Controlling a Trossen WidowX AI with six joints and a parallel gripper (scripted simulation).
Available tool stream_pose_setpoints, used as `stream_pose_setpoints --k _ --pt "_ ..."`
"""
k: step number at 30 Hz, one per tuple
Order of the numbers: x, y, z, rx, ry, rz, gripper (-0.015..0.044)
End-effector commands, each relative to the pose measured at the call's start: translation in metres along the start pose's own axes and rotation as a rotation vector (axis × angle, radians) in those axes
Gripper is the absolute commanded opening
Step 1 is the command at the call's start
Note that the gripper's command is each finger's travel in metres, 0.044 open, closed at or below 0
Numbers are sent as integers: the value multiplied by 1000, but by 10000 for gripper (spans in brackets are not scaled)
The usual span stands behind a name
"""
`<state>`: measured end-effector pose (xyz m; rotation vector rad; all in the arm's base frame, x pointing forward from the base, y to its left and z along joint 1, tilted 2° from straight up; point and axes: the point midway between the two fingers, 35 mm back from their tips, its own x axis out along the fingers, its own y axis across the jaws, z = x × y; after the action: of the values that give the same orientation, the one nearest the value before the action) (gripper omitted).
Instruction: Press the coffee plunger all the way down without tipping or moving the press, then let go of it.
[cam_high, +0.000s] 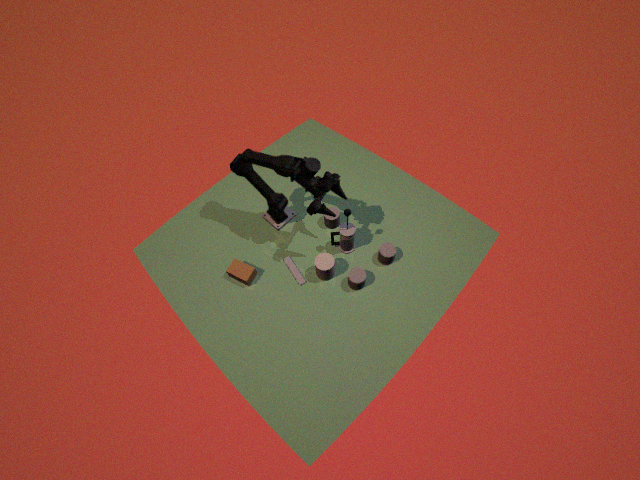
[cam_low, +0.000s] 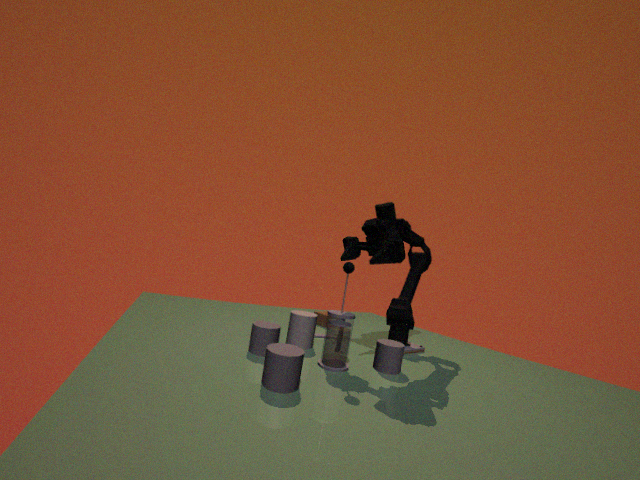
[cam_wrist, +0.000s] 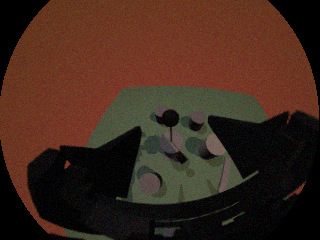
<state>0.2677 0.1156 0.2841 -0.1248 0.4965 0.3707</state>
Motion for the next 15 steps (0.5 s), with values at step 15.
stream_pose_setpoints --k 15 --pt "17 2 -1 2 -24 10 440"
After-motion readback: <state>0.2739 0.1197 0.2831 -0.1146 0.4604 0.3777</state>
